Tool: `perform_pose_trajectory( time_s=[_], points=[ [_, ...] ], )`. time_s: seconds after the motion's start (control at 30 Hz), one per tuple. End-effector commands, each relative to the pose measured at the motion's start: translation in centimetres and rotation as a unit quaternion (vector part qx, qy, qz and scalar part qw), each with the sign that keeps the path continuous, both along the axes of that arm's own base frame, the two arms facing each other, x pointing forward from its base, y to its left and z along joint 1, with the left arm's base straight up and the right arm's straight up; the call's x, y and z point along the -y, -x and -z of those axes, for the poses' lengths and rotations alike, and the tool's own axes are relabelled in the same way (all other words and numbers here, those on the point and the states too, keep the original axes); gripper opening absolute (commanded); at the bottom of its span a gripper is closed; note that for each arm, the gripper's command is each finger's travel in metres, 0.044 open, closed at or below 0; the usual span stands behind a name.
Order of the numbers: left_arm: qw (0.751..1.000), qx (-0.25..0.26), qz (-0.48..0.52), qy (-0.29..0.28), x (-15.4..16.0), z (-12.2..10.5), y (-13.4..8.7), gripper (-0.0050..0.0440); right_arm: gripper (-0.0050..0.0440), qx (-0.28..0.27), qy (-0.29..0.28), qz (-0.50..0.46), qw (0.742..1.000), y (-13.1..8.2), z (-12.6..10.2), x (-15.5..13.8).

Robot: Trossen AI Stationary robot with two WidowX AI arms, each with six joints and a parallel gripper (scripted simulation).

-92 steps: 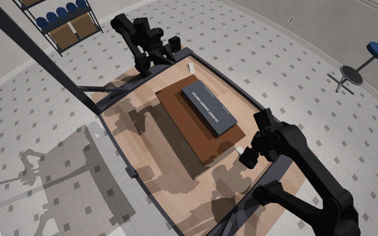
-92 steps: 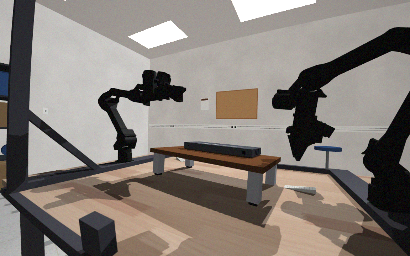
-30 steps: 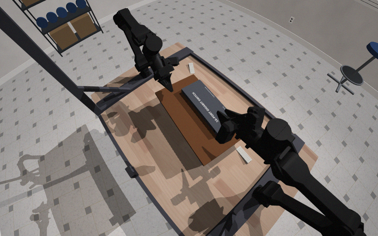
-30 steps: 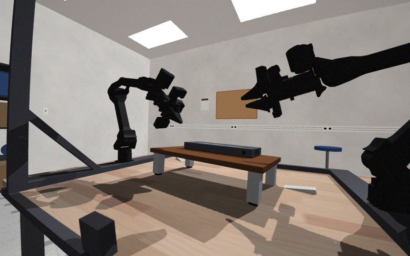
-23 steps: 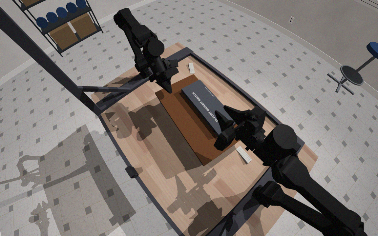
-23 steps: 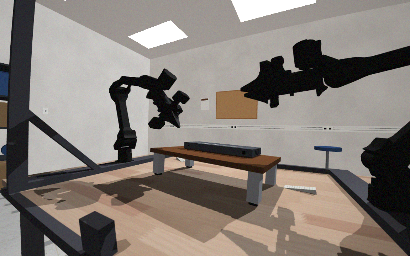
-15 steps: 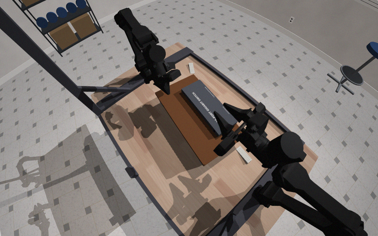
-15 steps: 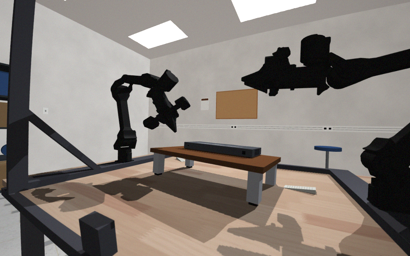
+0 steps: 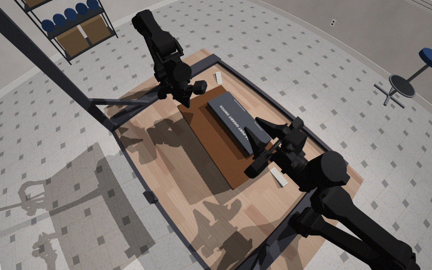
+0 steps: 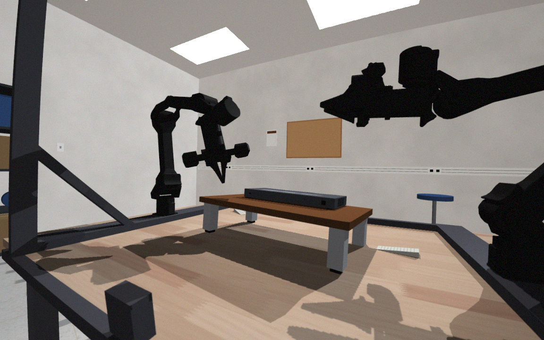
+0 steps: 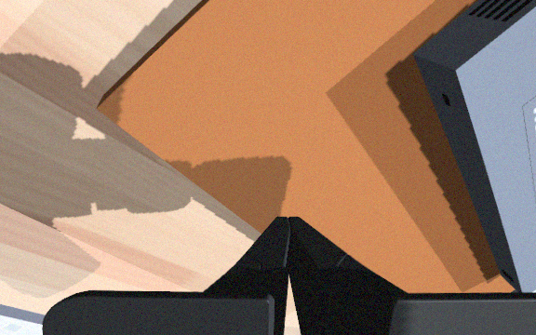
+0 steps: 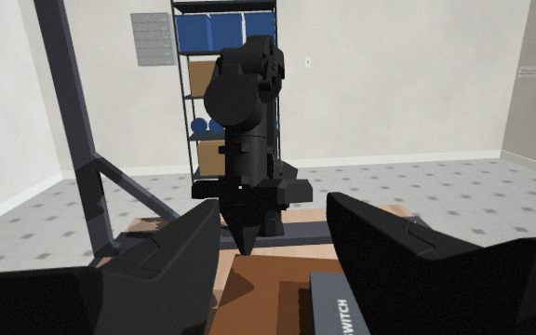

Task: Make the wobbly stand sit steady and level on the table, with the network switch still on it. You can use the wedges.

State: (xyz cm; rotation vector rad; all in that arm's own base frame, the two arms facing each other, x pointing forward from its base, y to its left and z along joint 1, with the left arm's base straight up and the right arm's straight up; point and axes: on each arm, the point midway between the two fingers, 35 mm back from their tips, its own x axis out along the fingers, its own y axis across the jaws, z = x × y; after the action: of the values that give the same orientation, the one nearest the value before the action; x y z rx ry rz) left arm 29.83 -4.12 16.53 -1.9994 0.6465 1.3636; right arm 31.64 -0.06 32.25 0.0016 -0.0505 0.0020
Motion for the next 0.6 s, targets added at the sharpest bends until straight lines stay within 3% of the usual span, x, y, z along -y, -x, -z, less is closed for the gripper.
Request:
perform_pose_trajectory(
  time_s=[0.0,0.2,0.5,0.57],
  points=[
    [0.999,-0.015,-0.044,0.014,0.3,-0.8,0.0,-0.0050,0.0186,0.019,-0.003,0.000,1.000,0.2,-1.6,0.1],
    [0.989,-0.066,-0.130,0.031,0.4,-0.3,1.0,-0.0050,0.0186,0.019,-0.002,0.000,1.000,0.2,-1.6,0.1],
    [0.946,-0.149,-0.287,0.039,0.6,0.2,2.9,-0.0050,0.0186,0.019,-0.002,0.000,1.000,0.2,-1.6,0.1],
    [0.946,-0.149,-0.287,0.039,0.6,0.2,2.9,-0.0050,0.0186,0.019,-0.002,0.000,1.000,0.2,-1.6,0.1]
  ],
)
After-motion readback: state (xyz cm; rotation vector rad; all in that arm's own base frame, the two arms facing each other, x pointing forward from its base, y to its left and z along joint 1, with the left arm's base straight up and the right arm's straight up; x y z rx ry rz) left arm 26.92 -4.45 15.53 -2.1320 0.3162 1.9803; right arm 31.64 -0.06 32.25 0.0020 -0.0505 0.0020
